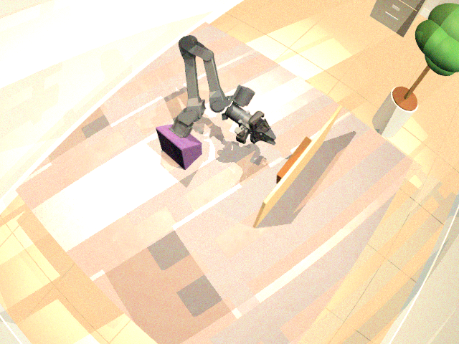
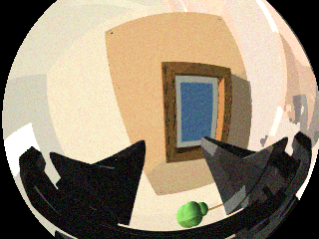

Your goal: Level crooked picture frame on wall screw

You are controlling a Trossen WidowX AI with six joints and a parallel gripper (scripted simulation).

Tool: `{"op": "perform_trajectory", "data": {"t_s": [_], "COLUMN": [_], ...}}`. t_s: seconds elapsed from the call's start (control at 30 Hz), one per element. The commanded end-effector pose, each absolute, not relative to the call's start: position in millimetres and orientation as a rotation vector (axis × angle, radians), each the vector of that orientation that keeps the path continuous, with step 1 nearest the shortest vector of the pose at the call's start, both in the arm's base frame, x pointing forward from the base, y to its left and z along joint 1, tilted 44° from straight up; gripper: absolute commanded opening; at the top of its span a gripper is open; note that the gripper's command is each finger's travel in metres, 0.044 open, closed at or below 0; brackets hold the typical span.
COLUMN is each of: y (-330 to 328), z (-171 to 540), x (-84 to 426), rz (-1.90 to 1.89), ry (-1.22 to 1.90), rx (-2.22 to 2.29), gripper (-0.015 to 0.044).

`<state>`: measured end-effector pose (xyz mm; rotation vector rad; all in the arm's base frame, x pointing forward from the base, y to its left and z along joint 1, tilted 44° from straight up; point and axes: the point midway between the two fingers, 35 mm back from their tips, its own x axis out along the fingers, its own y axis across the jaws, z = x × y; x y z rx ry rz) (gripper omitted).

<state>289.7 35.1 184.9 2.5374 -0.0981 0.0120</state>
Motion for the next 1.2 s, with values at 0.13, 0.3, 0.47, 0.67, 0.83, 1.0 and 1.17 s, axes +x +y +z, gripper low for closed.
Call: {"op": "perform_trajectory", "data": {"t_s": [0.13,0.3,0.47,0.67,0.83,1.0,1.17], "y": [30,30,30,30,30,29,29], "z": [182,182,182,182,182,183,183], "x": [339,340,340,340,344,352,360], "rz": [0.020,0.020,0.020,0.020,0.020,0.020,0.021], "ry": [-0.098,-0.098,-0.098,-0.098,-0.098,-0.098,-0.098], "rx": [2.535,2.535,2.535,2.535,2.535,2.535,2.535], "gripper": [0.0260,0.0260,0.0260,0.0260,0.0260,0.0260,0.0260]}}
